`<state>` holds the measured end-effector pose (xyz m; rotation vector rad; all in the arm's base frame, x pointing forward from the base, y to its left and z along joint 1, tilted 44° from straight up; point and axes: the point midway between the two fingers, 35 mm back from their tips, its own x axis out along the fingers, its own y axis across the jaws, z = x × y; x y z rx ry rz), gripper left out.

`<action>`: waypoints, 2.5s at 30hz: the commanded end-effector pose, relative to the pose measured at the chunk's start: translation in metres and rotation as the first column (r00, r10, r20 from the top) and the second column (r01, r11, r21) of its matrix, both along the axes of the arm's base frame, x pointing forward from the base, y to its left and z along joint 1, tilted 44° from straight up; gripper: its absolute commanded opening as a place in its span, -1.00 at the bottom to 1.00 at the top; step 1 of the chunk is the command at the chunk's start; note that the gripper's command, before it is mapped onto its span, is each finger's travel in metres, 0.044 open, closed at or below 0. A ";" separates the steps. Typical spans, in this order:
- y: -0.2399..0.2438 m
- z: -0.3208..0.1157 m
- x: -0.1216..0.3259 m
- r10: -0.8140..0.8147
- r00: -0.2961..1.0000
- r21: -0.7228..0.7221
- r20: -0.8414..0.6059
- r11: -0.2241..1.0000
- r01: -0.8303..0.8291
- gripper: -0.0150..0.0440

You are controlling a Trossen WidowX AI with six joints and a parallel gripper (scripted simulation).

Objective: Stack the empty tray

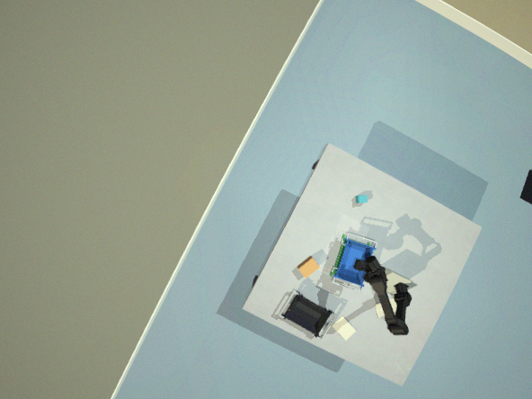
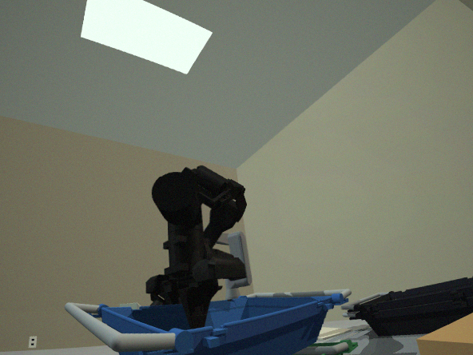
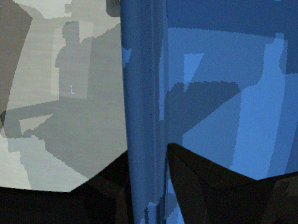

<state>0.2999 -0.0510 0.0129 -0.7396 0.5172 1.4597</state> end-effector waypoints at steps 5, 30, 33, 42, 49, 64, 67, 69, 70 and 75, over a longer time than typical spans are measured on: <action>0.010 -0.009 -0.003 0.013 1.000 -0.003 -0.018 1.000 -0.013 -0.49; 0.010 -0.009 -0.003 0.013 1.000 -0.003 -0.018 1.000 -0.013 -0.49; 0.010 -0.009 -0.003 0.013 1.000 -0.003 -0.018 1.000 -0.013 -0.49; 0.010 -0.009 -0.003 0.013 1.000 -0.003 -0.018 1.000 -0.013 -0.49; 0.010 -0.009 -0.003 0.013 1.000 -0.003 -0.018 1.000 -0.013 -0.49; 0.009 -0.008 -0.003 0.011 1.000 -0.003 -0.015 1.000 -0.011 -0.49; 0.010 -0.009 -0.004 0.013 1.000 -0.003 -0.018 1.000 -0.013 -0.49; 0.010 -0.009 -0.004 0.013 1.000 -0.003 -0.018 1.000 -0.013 -0.49; 0.010 -0.009 -0.004 0.013 1.000 -0.003 -0.018 1.000 -0.013 -0.49; 0.010 -0.009 -0.004 0.013 1.000 -0.003 -0.018 1.000 -0.013 -0.29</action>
